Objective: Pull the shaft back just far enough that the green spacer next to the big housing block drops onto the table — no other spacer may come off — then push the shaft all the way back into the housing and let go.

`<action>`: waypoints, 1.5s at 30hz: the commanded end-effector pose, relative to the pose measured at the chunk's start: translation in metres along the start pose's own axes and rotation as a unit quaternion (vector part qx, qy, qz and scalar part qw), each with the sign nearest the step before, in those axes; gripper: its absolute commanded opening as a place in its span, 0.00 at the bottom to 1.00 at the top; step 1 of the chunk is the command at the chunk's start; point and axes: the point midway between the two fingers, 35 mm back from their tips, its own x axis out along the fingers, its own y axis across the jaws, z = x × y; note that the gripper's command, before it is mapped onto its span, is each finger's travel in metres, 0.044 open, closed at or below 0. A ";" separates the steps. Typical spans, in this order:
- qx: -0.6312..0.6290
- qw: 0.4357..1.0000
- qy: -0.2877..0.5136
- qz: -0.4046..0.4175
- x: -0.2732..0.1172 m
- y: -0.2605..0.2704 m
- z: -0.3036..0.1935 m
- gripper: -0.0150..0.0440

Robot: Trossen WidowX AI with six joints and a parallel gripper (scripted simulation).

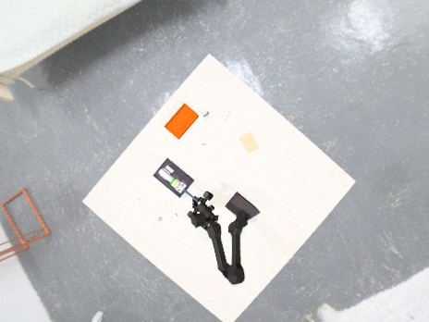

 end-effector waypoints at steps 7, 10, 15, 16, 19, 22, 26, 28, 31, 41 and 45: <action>0.002 1.000 0.000 0.000 -0.001 0.000 0.001 0.25; 0.002 1.000 0.000 0.000 -0.001 0.000 0.001 0.25; 0.002 1.000 0.000 0.000 -0.002 0.000 0.002 0.25; 0.002 1.000 0.000 0.000 -0.002 0.000 0.002 0.25; 0.002 1.000 0.000 0.000 -0.002 0.000 0.002 0.25; 0.002 1.000 0.000 0.000 -0.002 0.000 0.002 0.25; 0.002 1.000 0.000 0.000 -0.002 0.000 0.002 0.25; 0.002 1.000 0.000 0.000 -0.003 0.000 0.003 0.25; 0.002 1.000 0.000 0.000 -0.003 0.000 0.003 0.25; 0.002 1.000 0.000 0.000 -0.003 0.000 0.003 0.25; 0.002 1.000 0.000 0.000 -0.004 0.000 0.004 0.25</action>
